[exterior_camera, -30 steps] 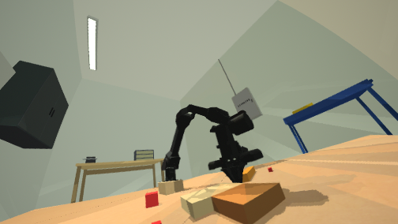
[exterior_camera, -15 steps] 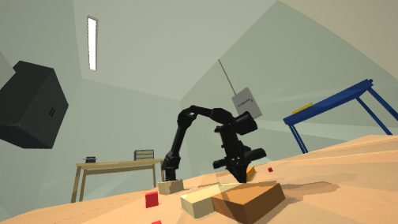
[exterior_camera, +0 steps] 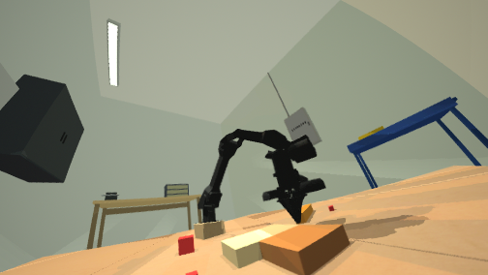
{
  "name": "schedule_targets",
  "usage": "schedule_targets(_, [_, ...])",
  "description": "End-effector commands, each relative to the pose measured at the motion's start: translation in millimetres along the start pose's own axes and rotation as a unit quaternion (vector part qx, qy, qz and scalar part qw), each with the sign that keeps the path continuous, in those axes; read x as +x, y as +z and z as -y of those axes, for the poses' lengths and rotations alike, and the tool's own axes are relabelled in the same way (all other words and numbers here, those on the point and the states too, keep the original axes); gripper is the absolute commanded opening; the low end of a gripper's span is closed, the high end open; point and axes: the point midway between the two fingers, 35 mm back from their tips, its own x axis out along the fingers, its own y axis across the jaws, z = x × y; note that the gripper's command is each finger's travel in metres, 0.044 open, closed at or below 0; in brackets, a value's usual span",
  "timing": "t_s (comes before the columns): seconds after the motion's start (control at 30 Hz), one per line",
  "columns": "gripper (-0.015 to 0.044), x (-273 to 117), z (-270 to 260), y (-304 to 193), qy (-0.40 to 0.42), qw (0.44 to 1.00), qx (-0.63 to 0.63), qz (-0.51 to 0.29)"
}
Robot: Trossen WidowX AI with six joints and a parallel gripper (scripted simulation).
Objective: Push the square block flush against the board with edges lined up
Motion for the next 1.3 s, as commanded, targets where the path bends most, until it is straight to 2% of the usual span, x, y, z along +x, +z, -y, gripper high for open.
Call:
schedule_targets(0.0, [0.0000,-40.2,4.2,-0.2,-0.018,1.000,-0.001,0.004])
schedule_targets(0.17, [0.0000,-40.2,4.2,-0.2,-0.018,1.000,-0.001,0.004])
schedule_targets(0.3, [0.0000,-39.9,4.2,-27.8,-0.018,1.000,-0.001,0.002])
schedule_targets(0.43, [0.0000,-39.8,4.1,-30.2,-0.018,1.000,-0.001,0.002])
schedule_targets(0.63, [0.0000,15.2,6.9,-30.2,-0.018,1.000,-0.001,0.002])
schedule_targets(1.27, [0.0000,15.0,6.5,-15.8,-0.018,1.000,-0.001,0.003])
